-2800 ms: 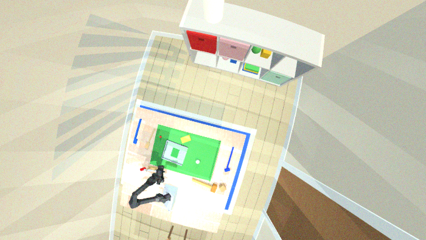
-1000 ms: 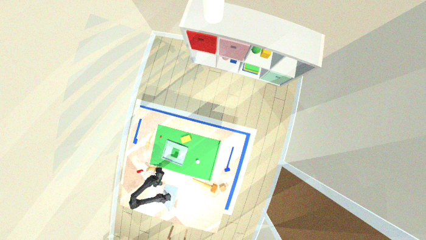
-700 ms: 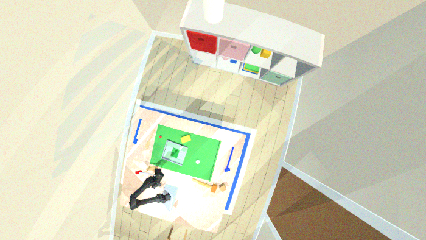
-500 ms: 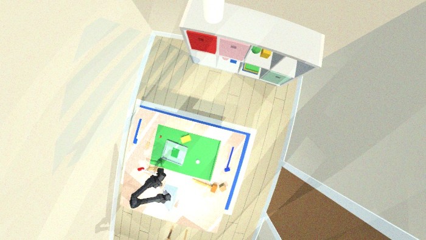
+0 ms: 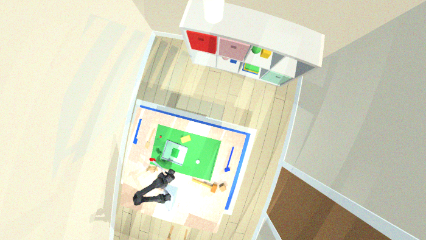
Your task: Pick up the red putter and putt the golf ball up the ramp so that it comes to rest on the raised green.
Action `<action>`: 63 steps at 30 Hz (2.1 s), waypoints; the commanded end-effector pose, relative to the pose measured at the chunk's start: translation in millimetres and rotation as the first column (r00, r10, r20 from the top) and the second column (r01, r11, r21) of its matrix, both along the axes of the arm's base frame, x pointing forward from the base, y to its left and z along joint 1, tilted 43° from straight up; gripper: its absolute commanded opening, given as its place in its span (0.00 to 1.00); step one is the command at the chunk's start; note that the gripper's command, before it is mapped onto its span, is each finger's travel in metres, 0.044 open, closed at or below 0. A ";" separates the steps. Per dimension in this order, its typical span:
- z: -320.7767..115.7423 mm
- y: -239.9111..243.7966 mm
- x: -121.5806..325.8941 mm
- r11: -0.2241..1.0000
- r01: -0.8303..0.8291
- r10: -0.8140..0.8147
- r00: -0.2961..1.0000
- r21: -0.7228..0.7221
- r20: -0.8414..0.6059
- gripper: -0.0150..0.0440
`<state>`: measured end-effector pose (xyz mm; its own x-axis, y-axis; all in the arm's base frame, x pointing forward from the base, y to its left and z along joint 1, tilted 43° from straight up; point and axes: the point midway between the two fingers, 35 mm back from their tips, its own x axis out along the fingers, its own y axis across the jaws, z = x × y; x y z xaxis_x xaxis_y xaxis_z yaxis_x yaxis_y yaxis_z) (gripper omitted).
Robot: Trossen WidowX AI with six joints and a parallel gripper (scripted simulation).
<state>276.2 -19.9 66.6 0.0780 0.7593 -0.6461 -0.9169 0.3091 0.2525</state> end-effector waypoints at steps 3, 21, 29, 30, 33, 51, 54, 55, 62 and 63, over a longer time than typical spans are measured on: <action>-22.2 -36.8 5.7 0.990 0.139 -0.142 0.981 -0.031 -0.134 0.25; -98.5 -135.0 -13.8 0.866 0.467 -0.492 0.729 -0.179 -0.477 0.25; -135.8 -172.3 -37.2 0.775 0.572 -0.601 0.539 -0.268 -0.589 0.25; -140.6 -176.5 -40.6 0.763 0.582 -0.612 0.513 -0.280 -0.601 0.25; -154.9 -188.6 -51.4 0.726 0.611 -0.641 0.433 -0.316 -0.634 0.25; -201.9 -190.4 -71.4 0.655 0.651 -0.677 0.280 -0.384 -0.681 0.25; -210.8 -181.8 -71.0 0.655 0.651 -0.677 0.280 -0.383 -0.681 0.25; -211.4 -181.2 -70.9 0.655 0.651 -0.677 0.280 -0.383 -0.681 0.25; -215.4 -177.8 -70.4 0.655 0.651 -0.677 0.280 -0.383 -0.681 0.25; -216.6 -176.8 -70.3 0.655 0.651 -0.676 0.280 -0.383 -0.681 0.25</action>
<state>204.6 -200.2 -147.1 0.0544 0.6600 -0.7493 0.1175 0.7410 0.6612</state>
